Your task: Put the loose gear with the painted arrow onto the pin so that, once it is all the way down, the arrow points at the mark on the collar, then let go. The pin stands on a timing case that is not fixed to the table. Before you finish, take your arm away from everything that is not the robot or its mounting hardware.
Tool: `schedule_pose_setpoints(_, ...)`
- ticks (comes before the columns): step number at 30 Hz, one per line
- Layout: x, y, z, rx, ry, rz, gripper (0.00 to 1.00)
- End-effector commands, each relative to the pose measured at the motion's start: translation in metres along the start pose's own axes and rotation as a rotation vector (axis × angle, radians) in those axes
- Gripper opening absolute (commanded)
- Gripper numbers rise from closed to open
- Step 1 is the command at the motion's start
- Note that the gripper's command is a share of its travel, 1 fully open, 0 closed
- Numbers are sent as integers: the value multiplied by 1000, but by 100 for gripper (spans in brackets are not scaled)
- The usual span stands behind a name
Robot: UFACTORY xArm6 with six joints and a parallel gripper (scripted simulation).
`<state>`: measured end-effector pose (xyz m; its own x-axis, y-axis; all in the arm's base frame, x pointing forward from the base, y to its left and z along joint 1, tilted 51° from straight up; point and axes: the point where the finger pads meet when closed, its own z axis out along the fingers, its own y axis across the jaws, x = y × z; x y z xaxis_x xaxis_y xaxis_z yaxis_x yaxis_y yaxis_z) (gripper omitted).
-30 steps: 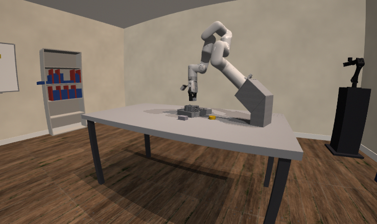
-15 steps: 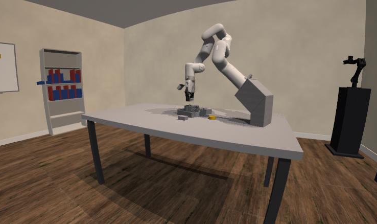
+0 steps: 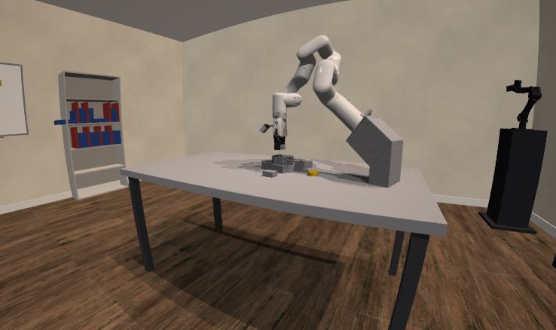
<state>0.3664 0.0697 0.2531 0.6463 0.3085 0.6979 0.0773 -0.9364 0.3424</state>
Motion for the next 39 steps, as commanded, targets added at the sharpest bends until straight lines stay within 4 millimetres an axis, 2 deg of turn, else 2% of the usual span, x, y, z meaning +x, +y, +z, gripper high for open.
schedule_pose_setpoints(1, 1, 0, -1, 2, 2, -59, 0)
schedule_pose_setpoints(7, 1, 0, -1, 2, 2, -173, 0)
schedule_pose_setpoints(17, 1, 0, -1, 2, 2, -481, 0)
schedule_pose_setpoints(19, 1, 0, -1, 2, 2, -481, 0)
schedule_pose_setpoints(34, 1, 0, -1, 1, 3, -1023, 0)
schedule_pose_setpoints(36, 1, 0, -1, 1, 3, -1023, 0)
schedule_pose_setpoints(39, 1, 0, -1, 1, 3, -1123, 0)
